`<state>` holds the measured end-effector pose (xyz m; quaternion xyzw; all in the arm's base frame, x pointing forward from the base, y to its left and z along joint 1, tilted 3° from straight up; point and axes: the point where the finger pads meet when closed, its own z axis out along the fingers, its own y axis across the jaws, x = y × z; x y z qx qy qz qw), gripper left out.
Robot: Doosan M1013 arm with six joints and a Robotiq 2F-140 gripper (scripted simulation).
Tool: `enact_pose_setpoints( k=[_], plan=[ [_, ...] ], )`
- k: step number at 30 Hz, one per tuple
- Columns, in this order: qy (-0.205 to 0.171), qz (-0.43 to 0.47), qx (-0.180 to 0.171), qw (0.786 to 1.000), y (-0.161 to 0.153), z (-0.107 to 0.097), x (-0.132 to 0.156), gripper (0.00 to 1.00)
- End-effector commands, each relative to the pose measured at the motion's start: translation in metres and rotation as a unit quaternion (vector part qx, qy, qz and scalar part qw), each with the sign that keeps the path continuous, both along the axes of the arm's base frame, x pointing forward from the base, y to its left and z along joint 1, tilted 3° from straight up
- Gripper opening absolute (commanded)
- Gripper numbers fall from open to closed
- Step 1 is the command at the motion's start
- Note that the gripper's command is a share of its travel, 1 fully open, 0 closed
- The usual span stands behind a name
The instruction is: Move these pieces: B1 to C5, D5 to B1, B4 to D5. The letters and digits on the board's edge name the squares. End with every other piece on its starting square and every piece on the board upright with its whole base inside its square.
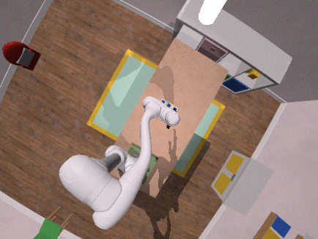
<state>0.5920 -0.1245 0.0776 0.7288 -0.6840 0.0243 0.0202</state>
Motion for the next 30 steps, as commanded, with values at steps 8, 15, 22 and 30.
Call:
enact_pose_setpoints(
  k=[8,15,22,30],
  plan=[
    [0.010,0.327,0.006,0.945,0.0001,-0.0026,-0.0002,1.00],
    [0.018,0.521,0.007,0.853,0.0001,-0.0035,-0.0003,1.00],
    [0.016,0.681,0.025,0.731,0.0002,-0.0037,-0.0003,1.00],
    [0.011,0.717,0.036,0.696,0.0002,-0.0037,-0.0003,0.22]
  ],
)
